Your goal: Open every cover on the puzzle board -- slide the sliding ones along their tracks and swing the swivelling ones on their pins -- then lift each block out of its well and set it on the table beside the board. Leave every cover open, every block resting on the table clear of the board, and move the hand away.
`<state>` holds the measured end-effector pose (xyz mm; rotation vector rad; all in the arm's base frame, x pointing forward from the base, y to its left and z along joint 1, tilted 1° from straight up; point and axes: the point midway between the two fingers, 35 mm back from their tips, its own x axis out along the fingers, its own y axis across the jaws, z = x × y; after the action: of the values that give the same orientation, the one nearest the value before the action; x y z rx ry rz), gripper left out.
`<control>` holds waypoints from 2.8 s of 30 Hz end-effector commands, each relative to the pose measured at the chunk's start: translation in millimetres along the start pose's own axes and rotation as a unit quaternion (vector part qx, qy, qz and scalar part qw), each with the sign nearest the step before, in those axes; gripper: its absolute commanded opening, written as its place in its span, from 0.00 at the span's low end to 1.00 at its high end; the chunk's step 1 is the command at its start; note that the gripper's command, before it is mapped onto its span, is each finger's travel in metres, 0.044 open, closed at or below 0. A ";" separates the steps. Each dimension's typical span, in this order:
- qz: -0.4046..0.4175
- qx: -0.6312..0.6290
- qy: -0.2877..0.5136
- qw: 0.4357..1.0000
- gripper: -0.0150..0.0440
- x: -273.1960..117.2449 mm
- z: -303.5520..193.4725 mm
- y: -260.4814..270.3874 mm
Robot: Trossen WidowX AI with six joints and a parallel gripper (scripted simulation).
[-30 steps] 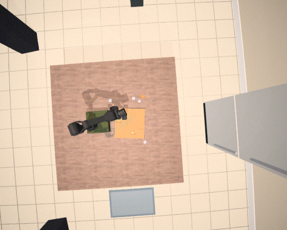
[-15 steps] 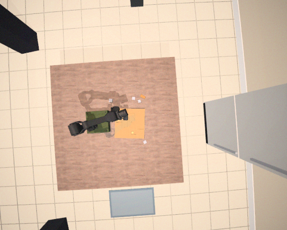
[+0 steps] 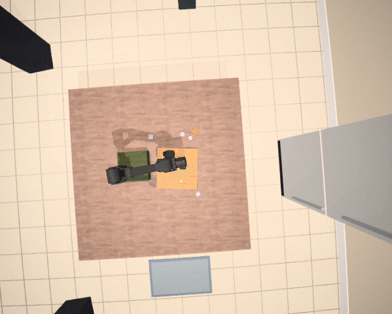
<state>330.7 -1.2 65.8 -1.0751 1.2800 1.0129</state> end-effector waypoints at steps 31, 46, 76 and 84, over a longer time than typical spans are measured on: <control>0.008 -0.005 0.000 1.000 0.25 3.2 -2.3 -4.4; 0.008 -0.005 0.000 1.000 0.25 13.6 -2.1 -4.9; 0.008 -0.005 0.000 1.000 0.25 43.3 -2.0 -4.4; 0.008 -0.005 0.000 1.000 0.25 51.0 -2.0 -3.8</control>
<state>339.7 -5.0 24.1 -1.0807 1.2737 1.0127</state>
